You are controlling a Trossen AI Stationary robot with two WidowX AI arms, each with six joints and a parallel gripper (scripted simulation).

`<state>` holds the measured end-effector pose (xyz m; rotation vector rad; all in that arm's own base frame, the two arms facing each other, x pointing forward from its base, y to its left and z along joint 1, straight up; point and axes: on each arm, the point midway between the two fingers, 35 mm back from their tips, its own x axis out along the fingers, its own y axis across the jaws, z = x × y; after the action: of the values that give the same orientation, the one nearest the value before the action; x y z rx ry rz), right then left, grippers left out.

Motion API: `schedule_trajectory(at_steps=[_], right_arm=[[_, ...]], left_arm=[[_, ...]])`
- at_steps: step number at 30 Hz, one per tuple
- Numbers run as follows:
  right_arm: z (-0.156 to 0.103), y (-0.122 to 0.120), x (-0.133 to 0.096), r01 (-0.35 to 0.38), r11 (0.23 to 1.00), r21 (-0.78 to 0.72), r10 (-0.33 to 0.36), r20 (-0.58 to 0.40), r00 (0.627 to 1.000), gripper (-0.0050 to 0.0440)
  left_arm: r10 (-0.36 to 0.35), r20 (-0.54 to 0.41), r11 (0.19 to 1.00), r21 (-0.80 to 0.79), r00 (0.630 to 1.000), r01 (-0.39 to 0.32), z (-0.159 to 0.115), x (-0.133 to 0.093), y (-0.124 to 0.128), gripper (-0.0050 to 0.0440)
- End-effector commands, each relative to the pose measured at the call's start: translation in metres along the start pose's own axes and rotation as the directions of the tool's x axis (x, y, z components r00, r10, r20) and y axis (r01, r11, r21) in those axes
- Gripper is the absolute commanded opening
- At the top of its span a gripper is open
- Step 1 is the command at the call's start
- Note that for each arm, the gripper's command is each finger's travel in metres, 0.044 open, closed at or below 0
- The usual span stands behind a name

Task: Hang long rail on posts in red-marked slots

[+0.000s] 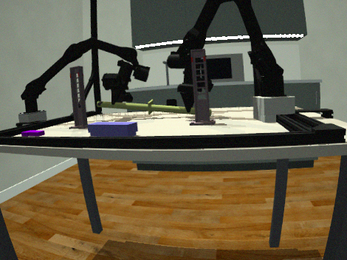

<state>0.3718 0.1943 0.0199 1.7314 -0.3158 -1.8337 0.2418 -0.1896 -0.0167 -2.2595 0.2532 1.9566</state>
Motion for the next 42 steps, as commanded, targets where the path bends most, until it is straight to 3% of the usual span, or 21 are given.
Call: schedule_trajectory(at_steps=[1, 10, 20, 30, 42], right_arm=[[-0.001, 0.001, -0.001, -0.004, 1.000, 0.003, 0.004, -0.005, 1.000, 0.0000], [-0.001, 0.001, 0.000, -0.003, 1.000, 0.016, 0.003, -0.025, 1.000, 0.0000], [0.002, 0.003, 0.001, 0.005, 0.998, 0.067, 0.002, -0.100, 0.995, 0.0000], [0.001, 0.002, 0.003, 0.005, 0.997, 0.071, 0.002, -0.105, 0.994, 0.0000], [-0.004, -0.014, 0.027, 0.014, 0.993, 0.118, 0.007, -0.177, 0.984, 0.0000]], left_arm=[[0.000, 0.007, 1.000, 0.002, 1.000, 0.000, 0.001, 0.003, 0.000, 0.0000], [0.000, 0.031, 1.000, 0.002, 1.000, 0.000, -0.001, -0.005, 0.000, 0.0000], [0.003, 0.122, 1.000, -0.004, 0.993, -0.003, -0.004, -0.038, -0.002, 0.0000], [0.003, 0.128, 1.000, -0.004, 0.992, -0.003, -0.004, -0.038, -0.002, 0.0000], [0.003, 0.218, 1.000, -0.004, 0.976, -0.002, -0.006, -0.035, -0.003, 0.0000]])
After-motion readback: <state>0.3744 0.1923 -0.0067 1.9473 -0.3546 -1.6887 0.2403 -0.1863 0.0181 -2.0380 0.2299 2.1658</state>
